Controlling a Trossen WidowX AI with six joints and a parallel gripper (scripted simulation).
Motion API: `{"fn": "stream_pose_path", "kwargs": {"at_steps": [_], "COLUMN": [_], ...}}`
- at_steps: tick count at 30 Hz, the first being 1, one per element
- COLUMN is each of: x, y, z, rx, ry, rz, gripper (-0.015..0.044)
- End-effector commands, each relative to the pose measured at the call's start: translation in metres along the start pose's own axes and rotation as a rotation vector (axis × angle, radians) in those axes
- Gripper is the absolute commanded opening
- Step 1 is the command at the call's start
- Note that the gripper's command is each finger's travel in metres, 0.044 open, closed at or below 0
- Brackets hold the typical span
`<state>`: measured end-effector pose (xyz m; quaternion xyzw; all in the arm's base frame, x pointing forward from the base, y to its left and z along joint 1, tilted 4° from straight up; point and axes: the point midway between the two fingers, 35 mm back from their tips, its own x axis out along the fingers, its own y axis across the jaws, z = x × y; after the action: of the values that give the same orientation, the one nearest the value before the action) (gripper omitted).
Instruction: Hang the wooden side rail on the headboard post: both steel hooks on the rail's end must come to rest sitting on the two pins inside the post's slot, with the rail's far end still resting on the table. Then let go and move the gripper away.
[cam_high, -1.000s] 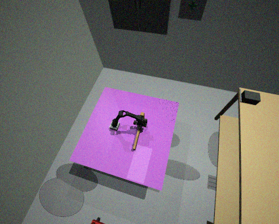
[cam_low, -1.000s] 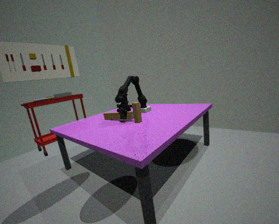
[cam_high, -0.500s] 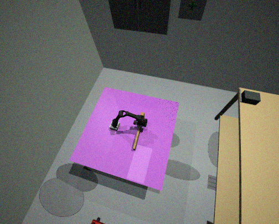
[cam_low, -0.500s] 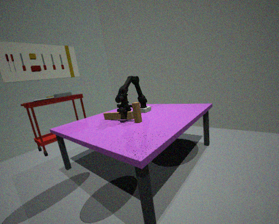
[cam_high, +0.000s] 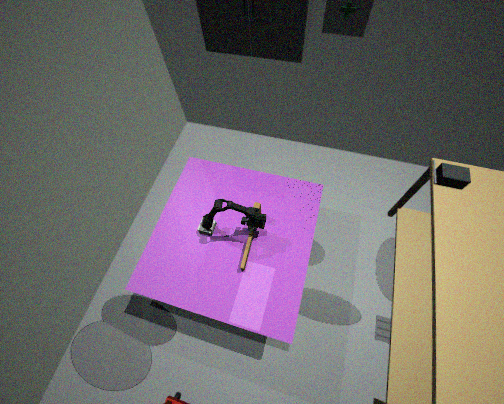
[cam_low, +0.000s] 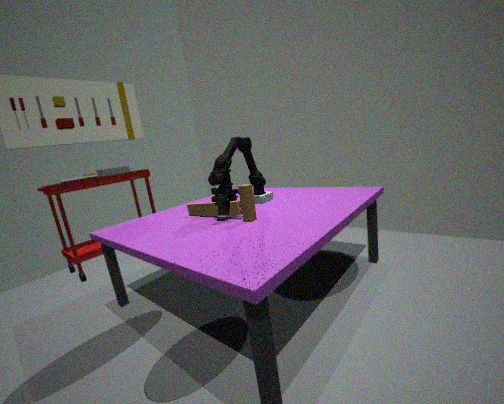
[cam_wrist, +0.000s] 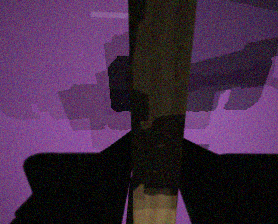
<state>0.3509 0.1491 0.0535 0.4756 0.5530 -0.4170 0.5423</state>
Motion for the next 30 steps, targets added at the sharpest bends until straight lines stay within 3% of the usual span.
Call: {"fn": "stream_pose_path", "kwargs": {"at_steps": [1,30], "x": [-0.0022,-0.0011], "y": [0.0024,0.0007], "z": [-0.0011,-0.0044], "rx": [0.005,0.005], "ry": [0.002,0.002], "rz": [0.007,0.007], "gripper": [0.0000,0.0000]}}
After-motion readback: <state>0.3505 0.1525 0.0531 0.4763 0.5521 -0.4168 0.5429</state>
